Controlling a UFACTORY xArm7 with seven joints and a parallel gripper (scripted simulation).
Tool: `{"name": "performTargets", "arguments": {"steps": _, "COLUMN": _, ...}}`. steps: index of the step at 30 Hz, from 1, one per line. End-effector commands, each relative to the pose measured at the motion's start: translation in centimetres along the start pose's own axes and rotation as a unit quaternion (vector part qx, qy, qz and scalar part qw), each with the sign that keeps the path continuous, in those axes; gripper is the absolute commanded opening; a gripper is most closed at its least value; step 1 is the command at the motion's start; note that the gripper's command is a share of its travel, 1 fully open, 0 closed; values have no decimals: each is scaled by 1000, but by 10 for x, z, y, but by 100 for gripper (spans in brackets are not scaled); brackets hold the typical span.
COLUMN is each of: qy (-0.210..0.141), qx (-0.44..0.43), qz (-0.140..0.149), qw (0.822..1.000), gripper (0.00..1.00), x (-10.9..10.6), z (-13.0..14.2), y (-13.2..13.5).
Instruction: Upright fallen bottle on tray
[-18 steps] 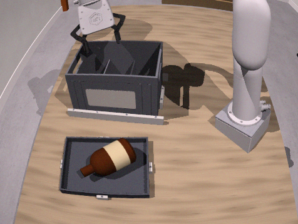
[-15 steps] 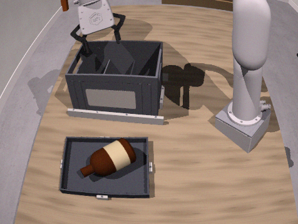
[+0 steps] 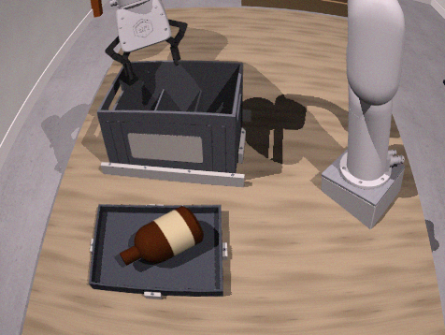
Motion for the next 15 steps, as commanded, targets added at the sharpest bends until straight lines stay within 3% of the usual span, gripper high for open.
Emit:
{"name": "performTargets", "arguments": {"steps": 1, "qy": 2, "qx": -3, "qz": -2, "qw": 1000, "gripper": 100, "x": -2, "z": 0, "y": -1}}
{"name": "performTargets", "arguments": {"steps": 15, "qy": 28, "qx": -186, "qz": 5, "qw": 982, "gripper": 100, "x": -1, "z": 29, "y": -7}}
Point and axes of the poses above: the point where the finger pads meet when closed, its own x axis out along the fingers, its own y axis across the jaws, z = x × y, the point moved 5 cm from there along -x, back along the fingers
